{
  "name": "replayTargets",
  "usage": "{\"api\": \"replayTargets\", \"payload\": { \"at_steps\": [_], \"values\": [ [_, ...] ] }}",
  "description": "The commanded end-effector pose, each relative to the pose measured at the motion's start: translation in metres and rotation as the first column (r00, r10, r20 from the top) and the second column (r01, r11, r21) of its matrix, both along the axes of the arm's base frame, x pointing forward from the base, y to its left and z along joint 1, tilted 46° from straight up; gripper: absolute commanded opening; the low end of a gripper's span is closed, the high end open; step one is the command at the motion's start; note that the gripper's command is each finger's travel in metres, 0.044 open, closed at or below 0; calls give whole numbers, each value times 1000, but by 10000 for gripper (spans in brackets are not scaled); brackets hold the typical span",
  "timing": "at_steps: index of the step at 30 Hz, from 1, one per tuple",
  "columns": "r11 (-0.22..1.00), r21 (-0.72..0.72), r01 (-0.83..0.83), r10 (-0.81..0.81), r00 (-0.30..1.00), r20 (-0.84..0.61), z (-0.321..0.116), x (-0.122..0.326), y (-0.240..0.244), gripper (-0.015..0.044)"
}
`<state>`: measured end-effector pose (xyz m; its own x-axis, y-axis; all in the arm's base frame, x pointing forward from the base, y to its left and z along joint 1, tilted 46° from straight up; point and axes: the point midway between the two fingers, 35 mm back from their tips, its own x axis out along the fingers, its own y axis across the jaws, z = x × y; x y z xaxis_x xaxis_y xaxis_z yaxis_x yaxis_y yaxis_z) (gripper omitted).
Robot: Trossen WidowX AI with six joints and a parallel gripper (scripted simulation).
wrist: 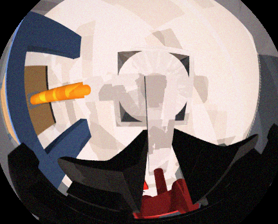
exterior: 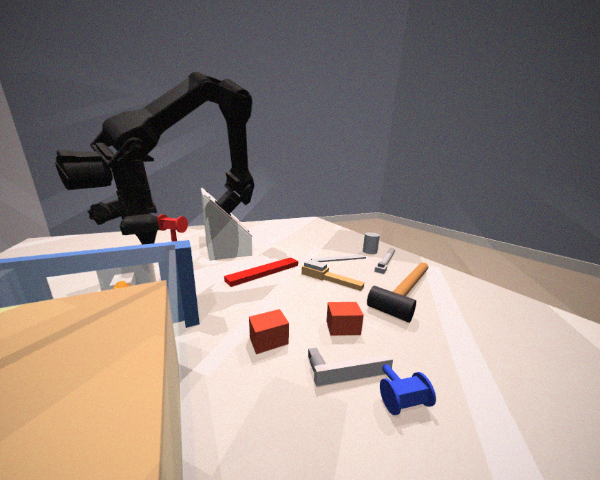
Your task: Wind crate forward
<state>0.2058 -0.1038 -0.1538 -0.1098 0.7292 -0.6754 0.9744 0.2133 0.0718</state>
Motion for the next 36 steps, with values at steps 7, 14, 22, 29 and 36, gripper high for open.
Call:
{"api": "replayTargets", "payload": {
  "at_steps": [7,14,22,29,36],
  "values": [
    [998,-5,67,-67,996,-63,-1,4,1,0],
    [993,-12,115,-115,987,-110,-2,7,2,0],
    [993,-12,114,-114,987,-110,-6,8,6,0],
    [996,-6,84,-84,993,-81,-9,6,9,0],
    [996,-7,88,-88,992,-85,-10,5,10,0]
  ]
}}
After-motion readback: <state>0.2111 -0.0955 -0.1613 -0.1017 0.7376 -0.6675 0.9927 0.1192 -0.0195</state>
